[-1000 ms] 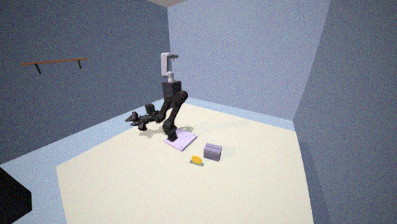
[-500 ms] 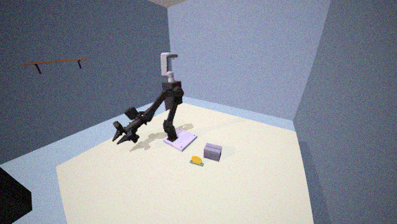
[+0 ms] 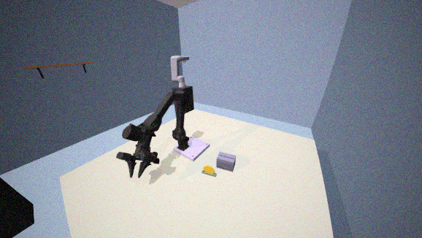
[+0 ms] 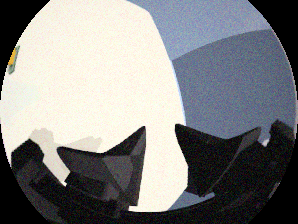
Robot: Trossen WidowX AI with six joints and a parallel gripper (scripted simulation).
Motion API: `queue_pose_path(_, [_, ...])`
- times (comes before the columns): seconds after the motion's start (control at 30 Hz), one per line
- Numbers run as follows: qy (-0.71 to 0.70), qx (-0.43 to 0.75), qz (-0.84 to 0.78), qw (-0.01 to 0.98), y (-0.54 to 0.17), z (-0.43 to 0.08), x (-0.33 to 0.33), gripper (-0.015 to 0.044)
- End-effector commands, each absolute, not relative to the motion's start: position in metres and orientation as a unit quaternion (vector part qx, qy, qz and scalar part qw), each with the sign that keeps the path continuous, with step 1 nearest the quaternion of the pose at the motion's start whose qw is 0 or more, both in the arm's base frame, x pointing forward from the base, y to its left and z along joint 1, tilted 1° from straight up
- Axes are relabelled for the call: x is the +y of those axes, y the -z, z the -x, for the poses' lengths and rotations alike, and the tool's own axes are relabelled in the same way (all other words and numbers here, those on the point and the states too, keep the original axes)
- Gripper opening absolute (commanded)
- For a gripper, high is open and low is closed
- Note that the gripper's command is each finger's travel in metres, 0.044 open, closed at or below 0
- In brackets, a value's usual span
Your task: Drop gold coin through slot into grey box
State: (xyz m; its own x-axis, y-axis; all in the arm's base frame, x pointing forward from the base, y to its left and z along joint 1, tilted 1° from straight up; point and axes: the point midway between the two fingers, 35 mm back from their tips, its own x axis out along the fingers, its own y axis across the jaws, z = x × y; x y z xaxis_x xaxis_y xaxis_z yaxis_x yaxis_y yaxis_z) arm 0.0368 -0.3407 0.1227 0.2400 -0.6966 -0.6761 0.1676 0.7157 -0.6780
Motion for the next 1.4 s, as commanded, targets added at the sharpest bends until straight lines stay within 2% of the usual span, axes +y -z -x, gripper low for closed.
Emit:
queue_pose_path(0.0, [0.224, 0.540, 0.194, 0.788, -0.118, -0.096, -0.326, 0.0161])
queue_pose_path(0.27, [0.092, 0.568, 0.111, 0.810, -0.120, -0.197, -0.259, 0.0161])
queue_pose_path(0.53, [-0.018, 0.637, 0.066, 0.767, -0.132, -0.257, -0.161, 0.0161])
queue_pose_path(0.73, [-0.067, 0.694, 0.069, 0.714, -0.146, -0.270, -0.090, 0.0161])
queue_pose_path(1.0, [-0.068, 0.696, 0.069, 0.712, -0.144, -0.268, -0.087, 0.0161])
queue_pose_path(1.13, [-0.068, 0.696, 0.069, 0.712, -0.113, -0.268, -0.087, 0.0161])
queue_pose_path(1.37, [-0.068, 0.696, 0.069, 0.712, -0.104, -0.268, -0.087, 0.0161])
